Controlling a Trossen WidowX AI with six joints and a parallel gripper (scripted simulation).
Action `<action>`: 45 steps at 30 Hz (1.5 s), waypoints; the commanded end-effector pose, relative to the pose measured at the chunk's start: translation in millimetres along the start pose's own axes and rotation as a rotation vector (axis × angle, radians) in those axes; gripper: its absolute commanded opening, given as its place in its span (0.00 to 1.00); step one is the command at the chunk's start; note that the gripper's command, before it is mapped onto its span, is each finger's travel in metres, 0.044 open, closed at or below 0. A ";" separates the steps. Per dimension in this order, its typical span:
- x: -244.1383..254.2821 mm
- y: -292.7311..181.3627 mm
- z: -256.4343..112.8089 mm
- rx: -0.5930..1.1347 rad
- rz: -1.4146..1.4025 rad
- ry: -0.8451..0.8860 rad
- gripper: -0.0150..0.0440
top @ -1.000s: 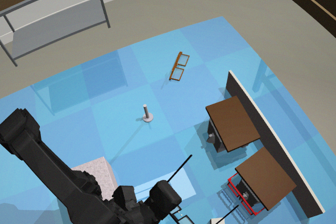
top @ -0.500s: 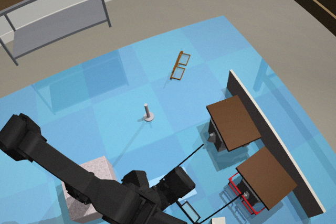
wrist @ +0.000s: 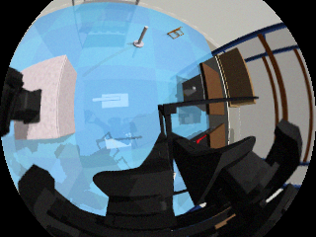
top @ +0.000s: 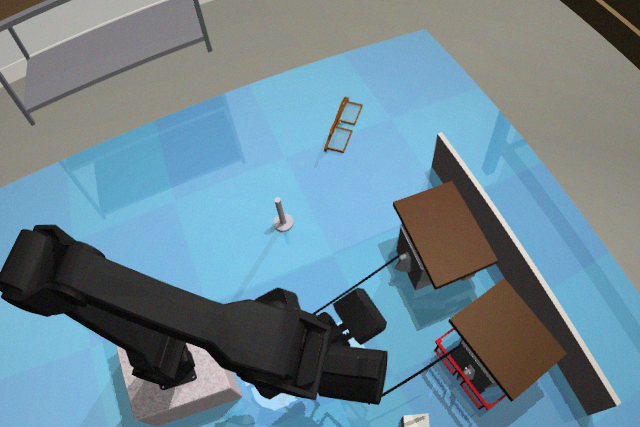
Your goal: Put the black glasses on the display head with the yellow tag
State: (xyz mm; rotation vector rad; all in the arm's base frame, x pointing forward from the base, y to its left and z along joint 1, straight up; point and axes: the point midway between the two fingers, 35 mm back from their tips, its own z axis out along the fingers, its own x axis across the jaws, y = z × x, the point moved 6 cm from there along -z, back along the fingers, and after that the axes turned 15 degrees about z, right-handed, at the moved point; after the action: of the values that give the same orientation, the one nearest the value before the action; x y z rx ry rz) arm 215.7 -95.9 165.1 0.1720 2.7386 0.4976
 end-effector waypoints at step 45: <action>-3.0 146.0 94.8 0.344 0.182 0.282 0.25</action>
State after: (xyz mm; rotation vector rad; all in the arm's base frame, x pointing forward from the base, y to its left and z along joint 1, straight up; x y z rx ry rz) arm 259.8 57.0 136.4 0.4539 3.0944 0.1419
